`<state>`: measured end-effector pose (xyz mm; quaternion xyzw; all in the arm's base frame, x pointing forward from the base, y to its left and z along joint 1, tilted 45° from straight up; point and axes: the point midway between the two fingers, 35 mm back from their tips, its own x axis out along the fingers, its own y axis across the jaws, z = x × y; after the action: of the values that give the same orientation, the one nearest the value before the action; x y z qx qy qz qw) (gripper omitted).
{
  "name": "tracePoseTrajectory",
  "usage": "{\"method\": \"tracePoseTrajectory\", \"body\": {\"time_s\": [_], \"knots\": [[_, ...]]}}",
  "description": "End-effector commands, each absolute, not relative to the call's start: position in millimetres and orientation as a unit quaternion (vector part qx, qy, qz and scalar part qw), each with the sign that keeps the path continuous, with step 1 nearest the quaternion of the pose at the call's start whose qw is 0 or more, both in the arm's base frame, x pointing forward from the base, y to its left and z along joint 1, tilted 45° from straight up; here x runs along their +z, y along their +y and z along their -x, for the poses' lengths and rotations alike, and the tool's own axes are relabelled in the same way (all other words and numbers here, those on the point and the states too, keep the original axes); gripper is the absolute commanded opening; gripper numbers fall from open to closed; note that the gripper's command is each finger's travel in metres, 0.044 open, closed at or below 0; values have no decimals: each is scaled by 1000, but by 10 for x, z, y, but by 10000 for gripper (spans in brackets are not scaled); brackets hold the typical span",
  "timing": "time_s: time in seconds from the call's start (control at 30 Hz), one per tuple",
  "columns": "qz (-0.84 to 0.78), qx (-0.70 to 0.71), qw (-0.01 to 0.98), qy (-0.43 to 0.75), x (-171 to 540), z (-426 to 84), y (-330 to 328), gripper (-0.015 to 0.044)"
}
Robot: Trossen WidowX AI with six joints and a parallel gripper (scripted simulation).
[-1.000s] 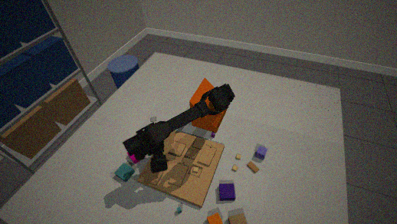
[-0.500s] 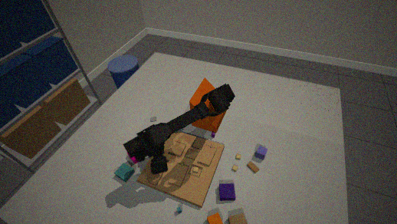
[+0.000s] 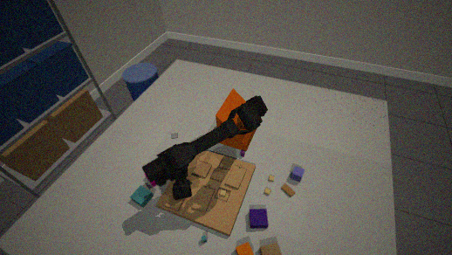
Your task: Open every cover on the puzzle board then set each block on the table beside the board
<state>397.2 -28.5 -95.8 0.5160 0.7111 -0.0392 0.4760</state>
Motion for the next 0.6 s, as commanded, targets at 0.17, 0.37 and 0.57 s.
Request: {"method": "tracePoseTrajectory", "body": {"time_s": [0.17, 0.37, 0.57], "knots": [[-519, -39, 474, 711, -995, -3969, -241, 144], [-519, -39, 474, 711, -1034, -3968, -201, 144], [-517, -39, 477, 710, -1026, -3975, -222, 117]]}}
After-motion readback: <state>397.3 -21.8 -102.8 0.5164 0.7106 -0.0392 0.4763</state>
